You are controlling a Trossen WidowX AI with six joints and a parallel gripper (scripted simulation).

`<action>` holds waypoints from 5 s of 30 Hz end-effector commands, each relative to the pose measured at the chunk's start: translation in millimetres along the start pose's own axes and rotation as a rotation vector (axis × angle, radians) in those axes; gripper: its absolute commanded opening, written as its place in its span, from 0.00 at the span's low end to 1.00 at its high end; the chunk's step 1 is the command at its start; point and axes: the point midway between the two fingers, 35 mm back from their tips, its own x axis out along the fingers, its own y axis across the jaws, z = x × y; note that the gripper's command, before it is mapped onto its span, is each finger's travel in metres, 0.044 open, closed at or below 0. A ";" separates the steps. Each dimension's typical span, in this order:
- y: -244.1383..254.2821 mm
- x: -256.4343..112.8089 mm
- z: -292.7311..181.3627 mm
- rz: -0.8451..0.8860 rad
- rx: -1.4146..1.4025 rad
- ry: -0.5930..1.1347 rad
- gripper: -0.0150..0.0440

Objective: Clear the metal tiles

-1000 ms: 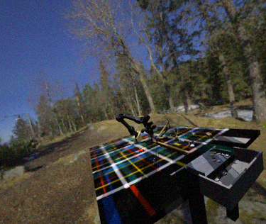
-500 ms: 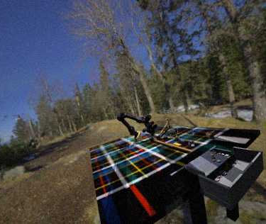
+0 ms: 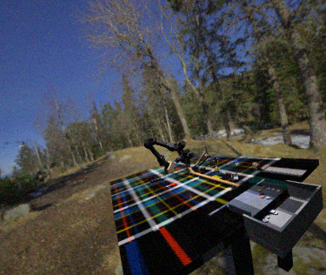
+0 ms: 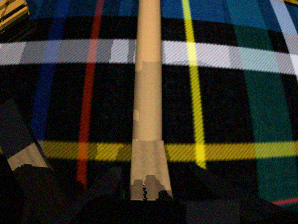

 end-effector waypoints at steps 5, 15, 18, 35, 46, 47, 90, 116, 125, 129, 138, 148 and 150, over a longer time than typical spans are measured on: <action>-1.9 7.0 15.0 0.004 0.007 -0.009 0.25; -7.7 15.9 26.5 0.004 0.007 -0.011 0.25; -10.0 18.5 29.8 0.003 0.007 -0.012 0.25; -29.6 29.1 42.5 -0.001 0.006 -0.017 0.25; -28.3 36.7 53.6 -0.001 0.006 -0.017 0.25; -27.9 37.7 55.0 -0.001 0.007 -0.018 0.25; -20.7 76.2 111.8 -0.002 0.010 -0.020 0.25; -23.7 101.2 145.1 -0.003 0.011 -0.022 0.25; -25.4 110.1 155.7 -0.004 0.012 -0.024 0.25; -26.2 114.1 160.2 -0.005 0.012 -0.024 0.25; -25.5 116.4 158.0 -0.009 0.008 -0.015 0.25; -25.7 116.6 158.5 -0.008 0.008 -0.017 0.25; -26.0 116.9 159.3 -0.008 0.008 -0.019 0.25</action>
